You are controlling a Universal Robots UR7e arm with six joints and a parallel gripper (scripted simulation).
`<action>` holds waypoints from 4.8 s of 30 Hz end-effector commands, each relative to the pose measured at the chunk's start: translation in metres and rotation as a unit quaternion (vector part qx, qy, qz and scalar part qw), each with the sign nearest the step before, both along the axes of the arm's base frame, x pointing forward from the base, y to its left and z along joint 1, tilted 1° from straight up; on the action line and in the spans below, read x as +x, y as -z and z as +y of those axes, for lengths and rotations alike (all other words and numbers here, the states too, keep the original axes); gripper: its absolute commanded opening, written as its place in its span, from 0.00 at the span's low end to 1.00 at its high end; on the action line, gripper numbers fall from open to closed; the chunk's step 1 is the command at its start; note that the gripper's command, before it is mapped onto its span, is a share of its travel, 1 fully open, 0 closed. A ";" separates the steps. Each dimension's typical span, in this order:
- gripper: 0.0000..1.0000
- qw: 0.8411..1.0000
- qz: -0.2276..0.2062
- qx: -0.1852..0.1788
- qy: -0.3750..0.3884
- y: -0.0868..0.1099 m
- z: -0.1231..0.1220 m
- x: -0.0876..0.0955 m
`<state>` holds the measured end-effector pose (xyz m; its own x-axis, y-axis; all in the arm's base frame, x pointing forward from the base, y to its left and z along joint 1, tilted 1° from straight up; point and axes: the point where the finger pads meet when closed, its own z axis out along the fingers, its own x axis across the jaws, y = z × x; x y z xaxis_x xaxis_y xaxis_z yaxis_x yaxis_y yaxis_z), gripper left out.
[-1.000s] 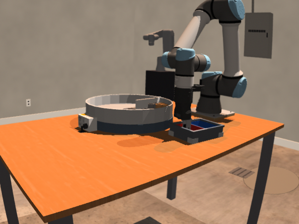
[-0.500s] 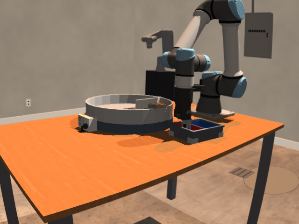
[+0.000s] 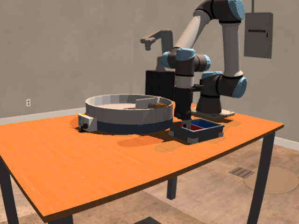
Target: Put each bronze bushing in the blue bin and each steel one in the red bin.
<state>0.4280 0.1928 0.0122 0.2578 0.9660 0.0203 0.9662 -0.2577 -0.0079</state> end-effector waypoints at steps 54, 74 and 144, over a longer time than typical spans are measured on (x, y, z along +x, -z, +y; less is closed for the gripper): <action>0.42 1.000 -0.001 0.000 0.000 -0.010 0.001 0.000; 0.42 1.000 -0.001 0.000 0.000 -0.016 0.001 0.000; 0.42 1.000 -0.001 0.000 0.000 -0.148 -0.002 0.000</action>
<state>0.4284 0.1909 0.1487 0.2579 0.9659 0.0219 0.9662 -0.2578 -0.0044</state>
